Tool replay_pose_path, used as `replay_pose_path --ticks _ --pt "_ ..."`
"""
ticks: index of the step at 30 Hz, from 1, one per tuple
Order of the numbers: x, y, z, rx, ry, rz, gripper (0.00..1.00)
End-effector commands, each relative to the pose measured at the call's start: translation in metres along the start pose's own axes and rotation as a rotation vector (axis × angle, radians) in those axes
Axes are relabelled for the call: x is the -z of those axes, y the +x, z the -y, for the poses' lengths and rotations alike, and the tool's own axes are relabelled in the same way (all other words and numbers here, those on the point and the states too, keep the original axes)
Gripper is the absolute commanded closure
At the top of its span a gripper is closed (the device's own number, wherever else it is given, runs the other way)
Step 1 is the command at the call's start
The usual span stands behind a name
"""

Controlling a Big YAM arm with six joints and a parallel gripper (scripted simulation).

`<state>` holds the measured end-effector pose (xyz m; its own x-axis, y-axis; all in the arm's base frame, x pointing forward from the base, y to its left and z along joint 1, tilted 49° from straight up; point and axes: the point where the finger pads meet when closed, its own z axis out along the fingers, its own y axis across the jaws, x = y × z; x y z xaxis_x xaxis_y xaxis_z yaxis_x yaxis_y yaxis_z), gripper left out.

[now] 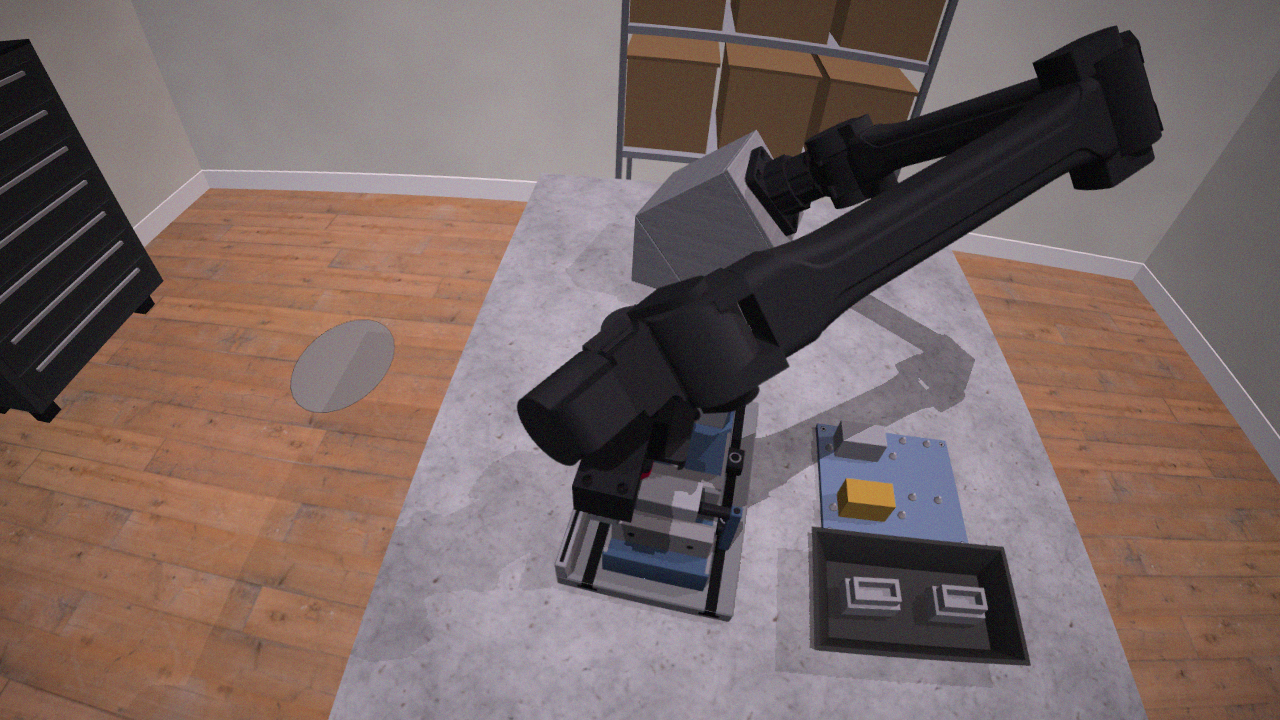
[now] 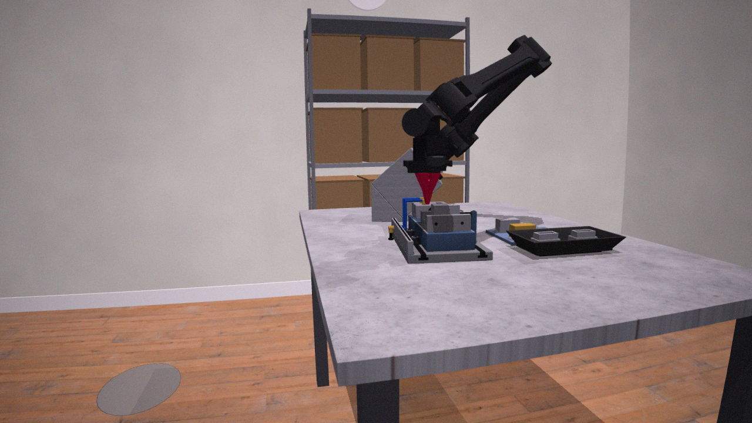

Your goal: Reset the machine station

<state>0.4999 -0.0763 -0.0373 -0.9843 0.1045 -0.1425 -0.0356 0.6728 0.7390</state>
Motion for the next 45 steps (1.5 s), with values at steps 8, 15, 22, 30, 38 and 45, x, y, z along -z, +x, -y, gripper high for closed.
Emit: replay_pose_path --ticks 8,15,22,30,38,45 --pt "-0.0029 -0.0067 -0.0112 0.022 0.0 -0.002 1.0" --pt "-0.0029 -0.0067 -0.0112 0.022 0.0 -0.002 1.0" --pt "-0.0029 -0.0066 -0.0112 0.022 0.0 -0.002 1.0" --pt "-0.0032 -0.0066 -0.0111 0.022 0.0 -0.002 1.0" --pt "-0.0049 -0.006 -0.0102 0.02 0.0 -0.002 1.0" --pt "-0.0099 -0.0031 -0.008 0.013 -0.002 -0.006 1.0"
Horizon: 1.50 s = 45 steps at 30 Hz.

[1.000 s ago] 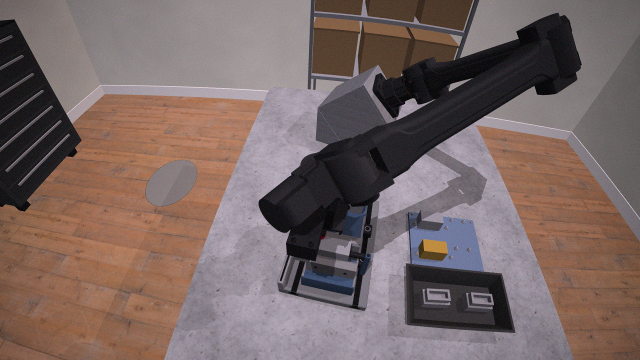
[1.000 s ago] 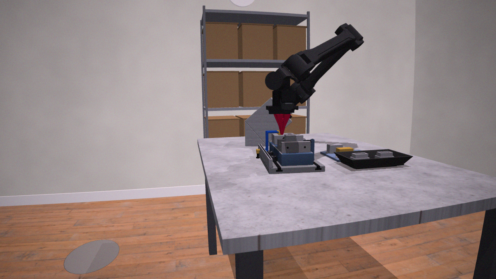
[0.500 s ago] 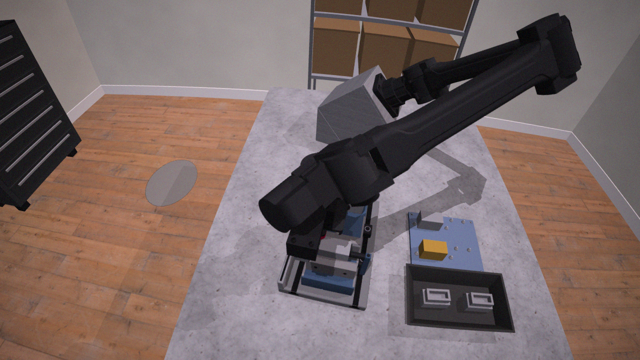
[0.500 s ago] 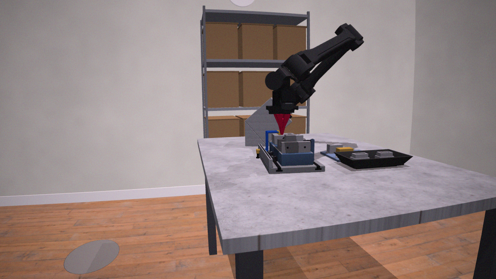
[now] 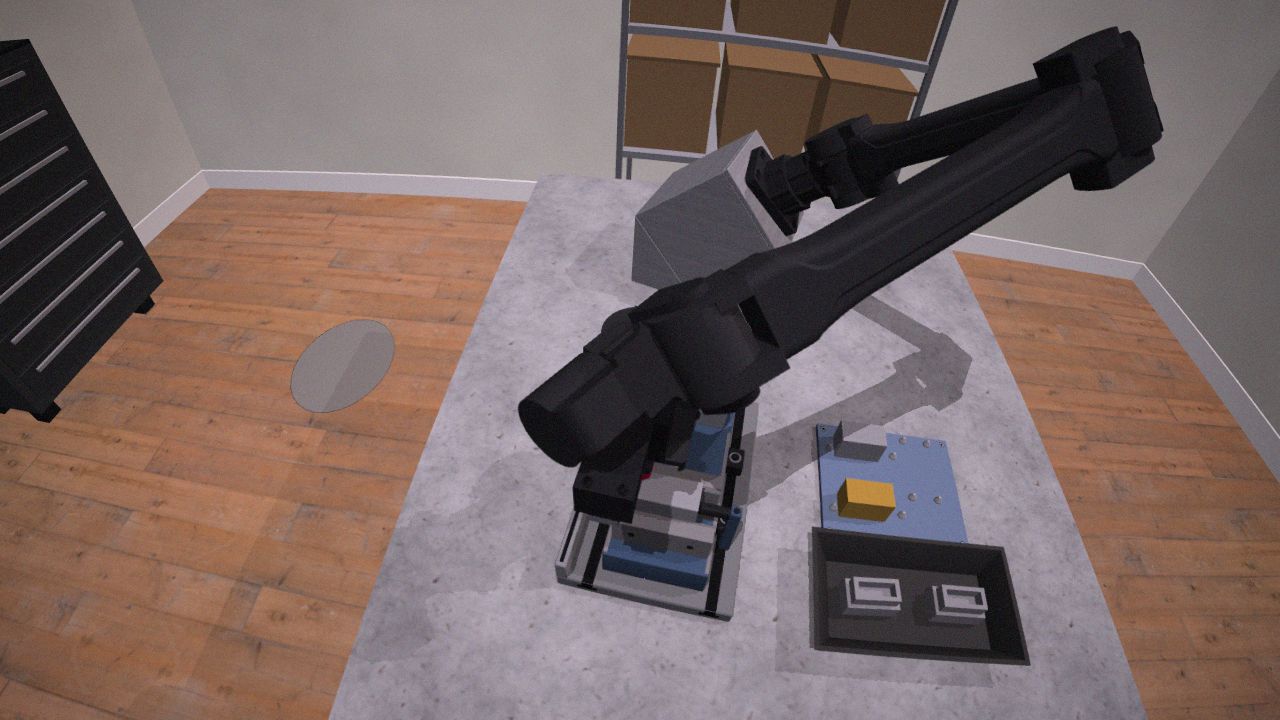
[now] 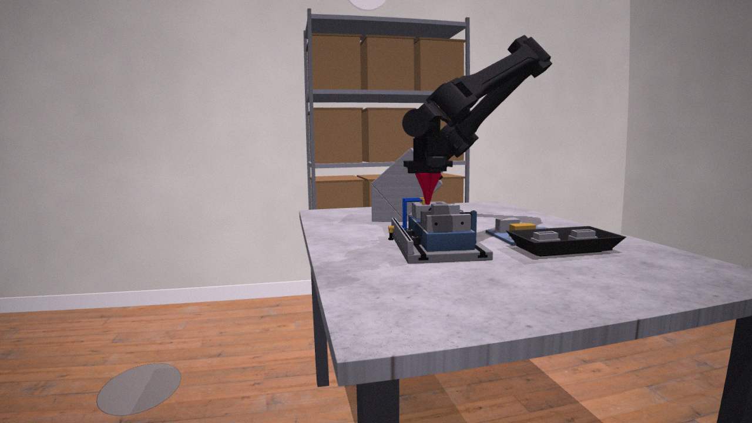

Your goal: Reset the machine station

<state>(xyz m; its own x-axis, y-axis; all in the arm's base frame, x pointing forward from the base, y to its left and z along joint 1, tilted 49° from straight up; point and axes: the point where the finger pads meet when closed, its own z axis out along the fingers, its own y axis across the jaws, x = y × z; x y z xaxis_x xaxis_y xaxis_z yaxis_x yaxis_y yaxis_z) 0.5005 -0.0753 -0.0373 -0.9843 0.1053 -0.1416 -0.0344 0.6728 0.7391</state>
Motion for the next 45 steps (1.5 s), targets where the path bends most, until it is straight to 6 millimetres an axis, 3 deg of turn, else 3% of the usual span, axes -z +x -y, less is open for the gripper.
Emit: replay_pose_path --ticks 1,45 --pt "-0.01 -0.002 -0.007 0.013 -0.003 -0.007 1.0" --pt "-0.026 0.001 -0.004 0.008 -0.005 -0.013 1.0"
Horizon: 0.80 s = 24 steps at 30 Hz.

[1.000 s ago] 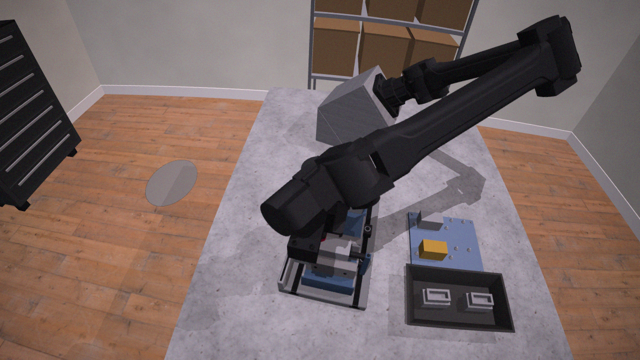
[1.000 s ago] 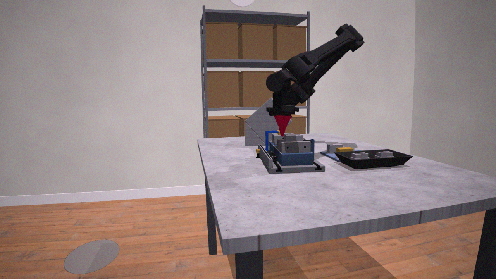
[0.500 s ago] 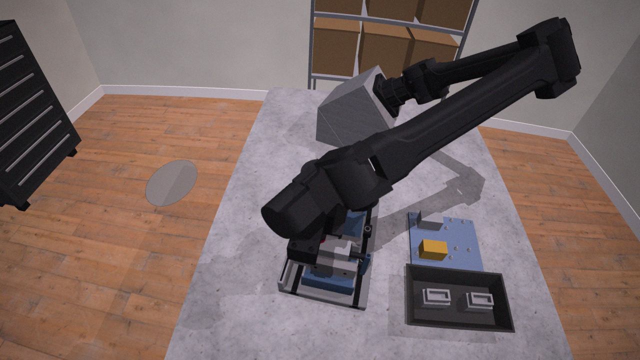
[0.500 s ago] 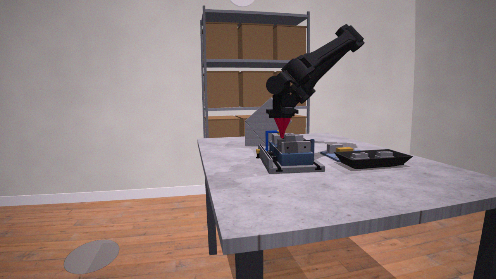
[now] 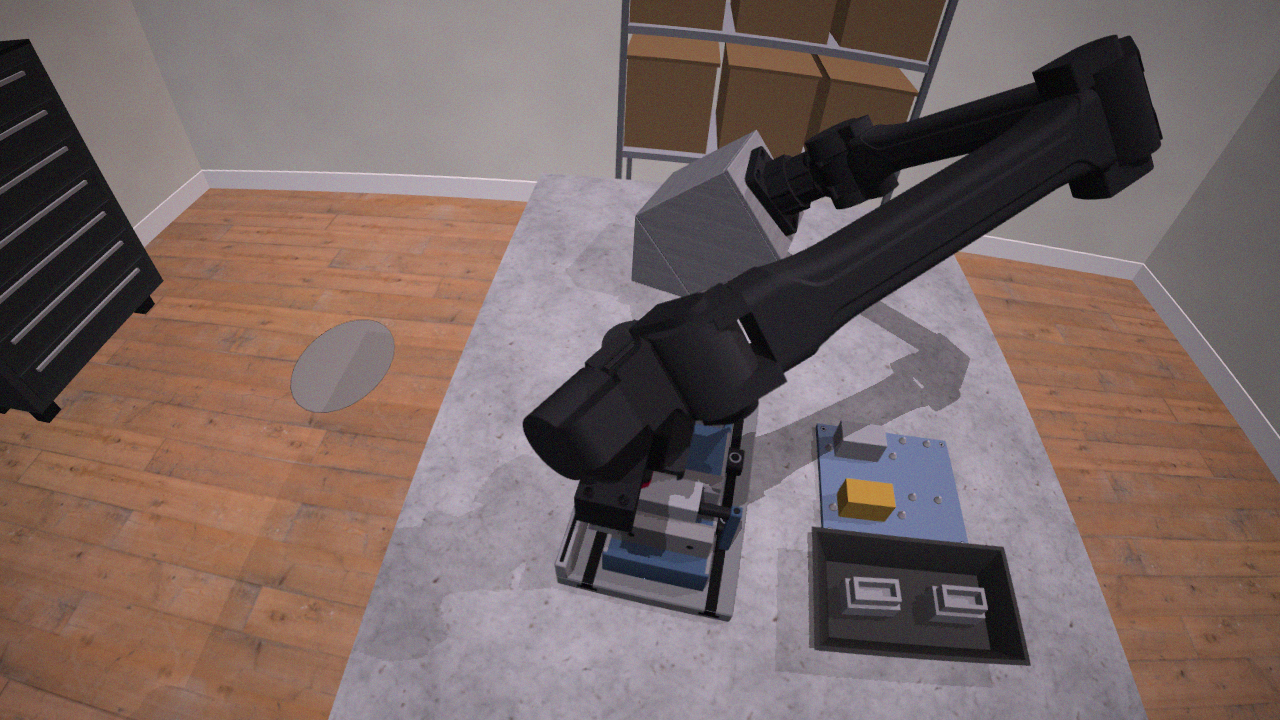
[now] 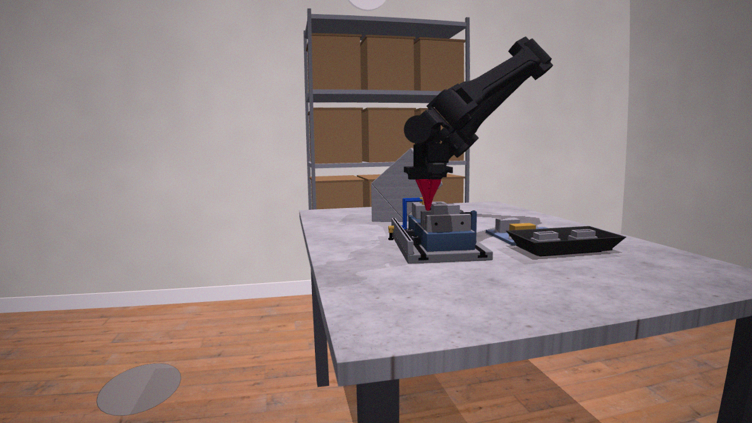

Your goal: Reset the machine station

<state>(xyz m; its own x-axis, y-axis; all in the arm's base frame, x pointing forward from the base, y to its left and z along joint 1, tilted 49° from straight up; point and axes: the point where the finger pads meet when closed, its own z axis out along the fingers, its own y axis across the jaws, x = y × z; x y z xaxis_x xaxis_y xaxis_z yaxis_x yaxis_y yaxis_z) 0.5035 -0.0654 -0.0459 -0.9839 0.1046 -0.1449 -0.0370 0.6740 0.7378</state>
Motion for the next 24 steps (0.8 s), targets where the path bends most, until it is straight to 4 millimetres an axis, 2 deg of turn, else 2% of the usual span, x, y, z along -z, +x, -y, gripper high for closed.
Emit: replay_pose_path --ticks 1,24 --pt "-0.0129 0.0014 -0.0034 0.005 -0.007 -0.014 1.0" --pt "-0.0092 -0.005 -0.0053 0.016 -0.003 -0.006 1.0"
